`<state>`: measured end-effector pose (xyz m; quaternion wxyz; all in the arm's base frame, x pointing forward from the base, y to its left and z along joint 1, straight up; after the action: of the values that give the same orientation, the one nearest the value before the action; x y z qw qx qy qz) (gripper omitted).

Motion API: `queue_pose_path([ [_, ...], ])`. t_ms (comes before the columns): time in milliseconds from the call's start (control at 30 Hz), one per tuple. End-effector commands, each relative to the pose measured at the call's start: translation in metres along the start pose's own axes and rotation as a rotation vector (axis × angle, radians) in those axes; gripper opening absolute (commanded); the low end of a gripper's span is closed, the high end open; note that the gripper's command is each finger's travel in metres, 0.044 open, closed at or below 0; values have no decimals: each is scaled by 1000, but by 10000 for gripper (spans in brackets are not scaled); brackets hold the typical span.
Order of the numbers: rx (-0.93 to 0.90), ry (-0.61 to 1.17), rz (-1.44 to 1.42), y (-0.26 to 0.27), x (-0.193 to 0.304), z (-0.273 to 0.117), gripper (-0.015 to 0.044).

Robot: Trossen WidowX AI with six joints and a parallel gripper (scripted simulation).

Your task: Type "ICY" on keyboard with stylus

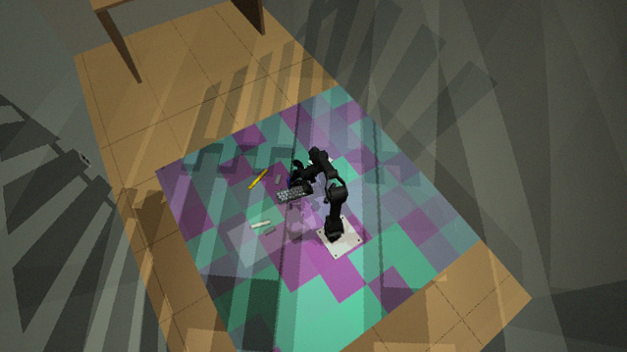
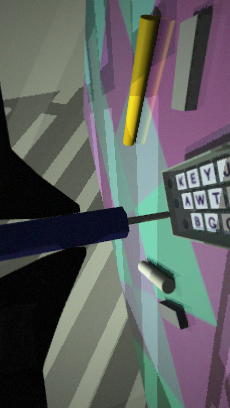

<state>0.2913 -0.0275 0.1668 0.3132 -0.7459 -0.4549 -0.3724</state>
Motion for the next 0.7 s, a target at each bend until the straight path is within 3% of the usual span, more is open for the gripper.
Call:
queue_pose_path([
  [0, -9, 25, -24, 0, 0, -2, 0],
  [500, -9, 25, -24, 5, -29, 16, 0],
  [600, -9, 25, -24, 6, -31, 17, 79],
  [667, -9, 25, -24, 6, -32, 18, 81],
])
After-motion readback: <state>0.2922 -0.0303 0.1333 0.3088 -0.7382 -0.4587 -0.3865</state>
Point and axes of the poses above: the point midway between the two fingers, 35 mm back from their tips, its own z axis out along the fingers, its own y axis across the jaws, x = y × z, the point moved 5 cm from there along -z, back along the fingers, and after that the axes turned 9 degrees about z, right-handed, at the moved point
